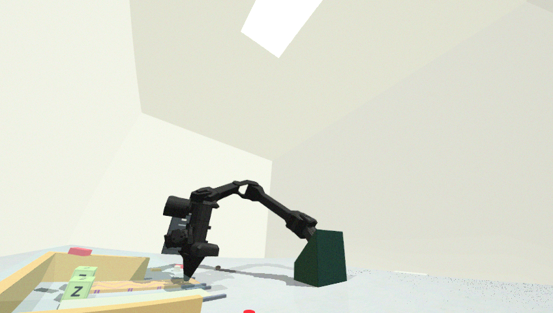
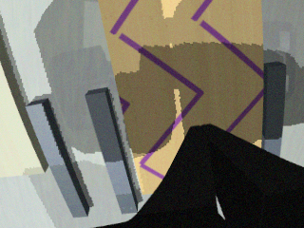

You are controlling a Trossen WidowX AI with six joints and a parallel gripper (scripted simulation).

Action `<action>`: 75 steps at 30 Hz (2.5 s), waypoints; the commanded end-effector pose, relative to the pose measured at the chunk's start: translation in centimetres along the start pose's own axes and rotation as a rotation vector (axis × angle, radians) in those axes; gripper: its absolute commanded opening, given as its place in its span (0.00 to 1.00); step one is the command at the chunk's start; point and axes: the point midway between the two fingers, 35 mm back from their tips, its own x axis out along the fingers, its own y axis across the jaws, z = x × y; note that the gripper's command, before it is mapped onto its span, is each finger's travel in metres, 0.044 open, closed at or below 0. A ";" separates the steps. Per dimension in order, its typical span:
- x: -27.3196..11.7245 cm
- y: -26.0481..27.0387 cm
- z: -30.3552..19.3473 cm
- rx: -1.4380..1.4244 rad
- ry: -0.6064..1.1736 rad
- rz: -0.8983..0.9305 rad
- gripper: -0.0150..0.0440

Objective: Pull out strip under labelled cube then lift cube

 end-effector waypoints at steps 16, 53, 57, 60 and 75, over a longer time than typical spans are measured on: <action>0.2 0.1 0.0 -0.006 -0.001 0.004 0.25; 0.5 0.0 0.1 -0.006 -0.001 0.004 0.25; 0.5 0.0 -0.5 -0.006 -0.001 0.004 0.25; 0.6 0.0 -1.0 -0.006 0.000 0.004 0.25; 0.6 0.0 -3.2 -0.007 0.000 0.004 0.25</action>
